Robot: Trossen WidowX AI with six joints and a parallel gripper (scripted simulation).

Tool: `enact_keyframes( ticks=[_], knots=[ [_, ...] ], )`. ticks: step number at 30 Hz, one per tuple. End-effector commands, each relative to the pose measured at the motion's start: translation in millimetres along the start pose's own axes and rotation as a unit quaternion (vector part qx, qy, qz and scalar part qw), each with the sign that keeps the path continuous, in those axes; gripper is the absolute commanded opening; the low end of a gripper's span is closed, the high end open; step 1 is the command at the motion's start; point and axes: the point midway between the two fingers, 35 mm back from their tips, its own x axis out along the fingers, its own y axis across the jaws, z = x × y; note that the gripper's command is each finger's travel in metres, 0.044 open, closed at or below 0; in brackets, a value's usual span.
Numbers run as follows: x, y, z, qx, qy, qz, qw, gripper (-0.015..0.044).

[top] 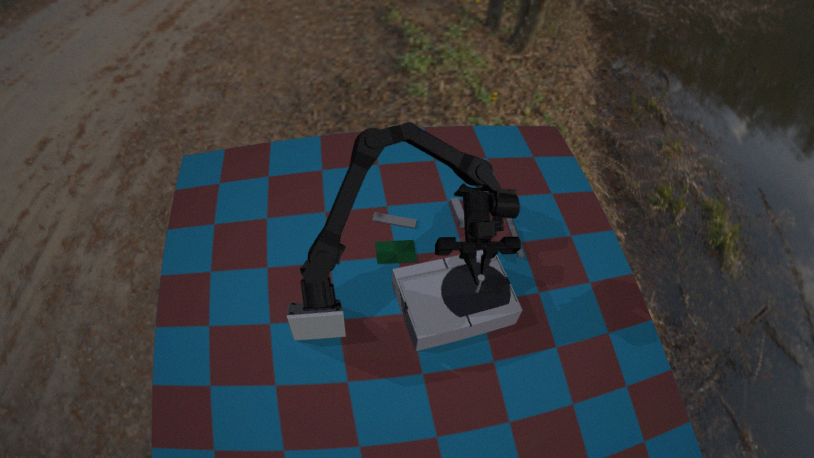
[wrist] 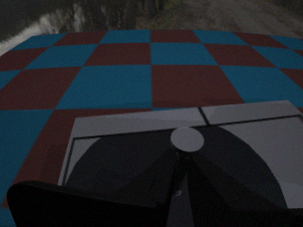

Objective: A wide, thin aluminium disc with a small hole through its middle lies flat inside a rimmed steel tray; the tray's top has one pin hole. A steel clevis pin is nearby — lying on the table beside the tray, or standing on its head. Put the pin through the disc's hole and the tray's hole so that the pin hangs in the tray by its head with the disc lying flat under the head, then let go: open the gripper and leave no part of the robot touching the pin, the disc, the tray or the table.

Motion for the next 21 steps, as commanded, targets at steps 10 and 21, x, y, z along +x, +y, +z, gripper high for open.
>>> enact_keyframes(
  ticks=[10, 21],
  knots=[
    [-2.3, 0.4, -1.6, -0.012, 0.006, -0.004, 1.0, 0.0],
    [-3.8, -0.5, -2.9, -0.018, -0.004, -0.006, 1.0, 0.0]
  ],
)
